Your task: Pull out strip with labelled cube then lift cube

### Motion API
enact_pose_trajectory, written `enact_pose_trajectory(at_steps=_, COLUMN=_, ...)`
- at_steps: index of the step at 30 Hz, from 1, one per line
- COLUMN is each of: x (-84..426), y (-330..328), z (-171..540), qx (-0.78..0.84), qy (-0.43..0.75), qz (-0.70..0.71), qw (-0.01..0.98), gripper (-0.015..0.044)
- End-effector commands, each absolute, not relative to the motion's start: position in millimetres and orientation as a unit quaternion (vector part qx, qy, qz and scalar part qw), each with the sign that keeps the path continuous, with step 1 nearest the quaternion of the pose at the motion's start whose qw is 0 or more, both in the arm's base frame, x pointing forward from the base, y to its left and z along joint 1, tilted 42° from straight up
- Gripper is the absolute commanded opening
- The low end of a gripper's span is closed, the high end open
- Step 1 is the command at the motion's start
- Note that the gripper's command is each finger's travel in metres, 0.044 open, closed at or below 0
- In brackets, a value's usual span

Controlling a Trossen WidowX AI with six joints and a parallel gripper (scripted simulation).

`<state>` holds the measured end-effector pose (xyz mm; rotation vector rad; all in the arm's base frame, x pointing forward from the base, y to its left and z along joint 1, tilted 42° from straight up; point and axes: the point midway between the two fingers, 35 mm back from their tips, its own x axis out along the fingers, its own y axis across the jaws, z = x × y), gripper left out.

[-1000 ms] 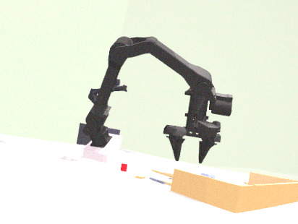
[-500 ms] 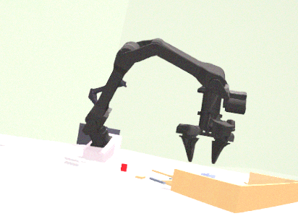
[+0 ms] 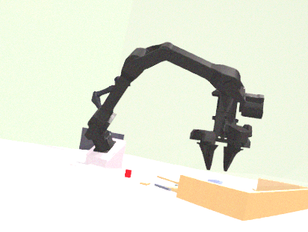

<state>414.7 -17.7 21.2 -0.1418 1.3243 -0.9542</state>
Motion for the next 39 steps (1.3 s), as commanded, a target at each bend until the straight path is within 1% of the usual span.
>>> enact_pose_trajectory(at_steps=1, x=416, y=-23, z=15, qx=-0.067, qy=0.591, qz=-0.426, qw=0.682, gripper=0.0250)
enact_pose_trajectory(at_steps=34, x=412, y=-51, z=-17, qx=-0.067, qy=0.590, qz=-0.427, qw=0.682, gripper=0.0250)
enact_pose_trajectory(at_steps=38, x=414, y=-50, z=-15, qx=-0.063, qy=0.589, qz=-0.427, qw=0.684, gripper=0.0145)
enact_pose_trajectory(at_steps=39, x=414, y=-50, z=-15, qx=-0.063, qy=0.589, qz=-0.427, qw=0.684, gripper=0.0138)
